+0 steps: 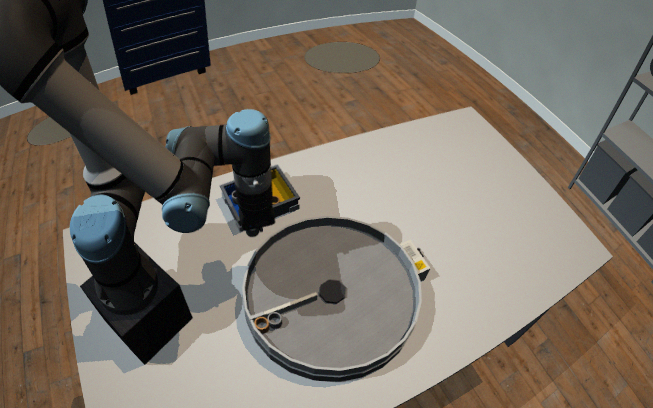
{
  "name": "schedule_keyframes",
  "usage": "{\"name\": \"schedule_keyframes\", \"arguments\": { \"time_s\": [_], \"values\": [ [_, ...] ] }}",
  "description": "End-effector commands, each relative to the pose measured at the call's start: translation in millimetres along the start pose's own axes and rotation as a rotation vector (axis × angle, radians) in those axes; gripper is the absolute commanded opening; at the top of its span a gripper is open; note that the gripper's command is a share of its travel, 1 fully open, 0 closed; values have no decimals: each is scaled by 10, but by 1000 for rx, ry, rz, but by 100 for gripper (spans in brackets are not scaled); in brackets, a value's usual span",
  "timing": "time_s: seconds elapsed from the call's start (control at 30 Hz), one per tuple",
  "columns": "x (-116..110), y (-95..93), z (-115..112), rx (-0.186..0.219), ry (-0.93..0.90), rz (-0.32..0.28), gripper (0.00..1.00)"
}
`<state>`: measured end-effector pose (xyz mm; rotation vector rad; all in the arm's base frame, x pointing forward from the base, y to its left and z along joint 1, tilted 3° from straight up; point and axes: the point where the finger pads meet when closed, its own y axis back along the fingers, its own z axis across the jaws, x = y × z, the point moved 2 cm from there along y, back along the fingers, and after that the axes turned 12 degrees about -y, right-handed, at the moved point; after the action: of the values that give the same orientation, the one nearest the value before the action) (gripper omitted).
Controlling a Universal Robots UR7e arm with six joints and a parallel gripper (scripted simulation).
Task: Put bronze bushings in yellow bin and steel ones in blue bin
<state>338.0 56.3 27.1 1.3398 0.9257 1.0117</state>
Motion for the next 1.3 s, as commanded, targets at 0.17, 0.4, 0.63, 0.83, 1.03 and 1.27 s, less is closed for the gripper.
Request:
{"name": "schedule_keyframes", "arguments": {
  "time_s": [0.17,0.4,0.63,0.83,1.03,1.27],
  "values": [
    [495,-2,-66,0,-3,-7,0],
    [962,-4,-149,0,-3,-6,0],
    [1309,-5,-209,0,-3,-6,0],
    [1512,-6,-245,0,-3,-6,0],
    [1512,-6,-245,0,-3,-6,0],
    [1512,-3,-245,0,-3,-5,0]
  ]
}}
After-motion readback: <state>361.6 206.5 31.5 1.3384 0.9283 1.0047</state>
